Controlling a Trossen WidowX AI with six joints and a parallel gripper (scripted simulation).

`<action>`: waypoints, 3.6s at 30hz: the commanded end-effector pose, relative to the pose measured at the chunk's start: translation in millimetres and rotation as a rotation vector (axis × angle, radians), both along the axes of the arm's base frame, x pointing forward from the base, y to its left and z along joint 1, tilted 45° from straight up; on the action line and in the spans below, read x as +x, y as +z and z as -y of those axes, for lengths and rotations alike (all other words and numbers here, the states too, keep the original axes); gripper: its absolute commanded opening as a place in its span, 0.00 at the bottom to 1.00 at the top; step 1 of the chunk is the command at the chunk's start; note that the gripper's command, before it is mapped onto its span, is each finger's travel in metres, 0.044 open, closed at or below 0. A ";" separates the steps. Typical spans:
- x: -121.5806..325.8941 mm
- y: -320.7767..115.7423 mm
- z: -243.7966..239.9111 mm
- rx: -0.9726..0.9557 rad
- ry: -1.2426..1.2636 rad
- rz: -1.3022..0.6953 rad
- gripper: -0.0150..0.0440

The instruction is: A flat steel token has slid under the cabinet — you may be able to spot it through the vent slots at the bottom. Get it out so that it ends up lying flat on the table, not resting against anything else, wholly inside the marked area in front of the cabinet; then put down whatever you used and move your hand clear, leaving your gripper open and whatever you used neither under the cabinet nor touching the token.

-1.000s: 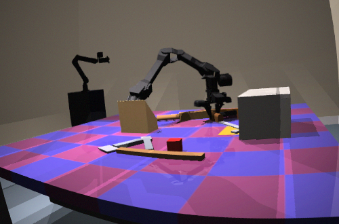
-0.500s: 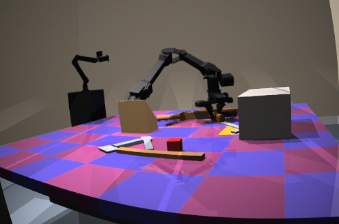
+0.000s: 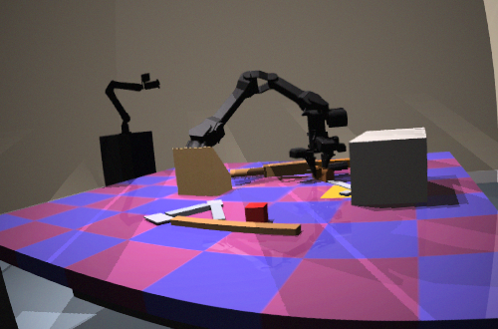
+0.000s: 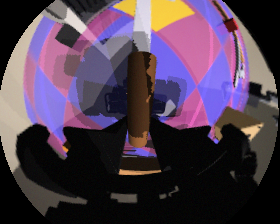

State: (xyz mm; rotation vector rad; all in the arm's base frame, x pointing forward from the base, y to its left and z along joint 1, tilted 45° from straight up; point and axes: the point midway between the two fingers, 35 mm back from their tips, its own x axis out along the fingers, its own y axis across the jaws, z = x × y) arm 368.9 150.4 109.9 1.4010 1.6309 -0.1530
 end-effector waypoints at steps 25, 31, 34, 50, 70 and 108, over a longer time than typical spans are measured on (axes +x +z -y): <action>27.8 -28.4 32.8 -0.007 -0.002 0.003 0.25; 32.7 -33.7 38.9 -0.007 -0.002 0.003 0.25; 34.5 -35.7 41.3 -0.007 -0.002 0.003 0.25; 25.2 -42.1 44.6 -0.007 -0.002 0.002 0.25; 15.0 -33.1 34.0 -0.007 -0.002 0.002 0.25; -18.1 5.9 -10.1 -0.004 -0.002 0.001 0.25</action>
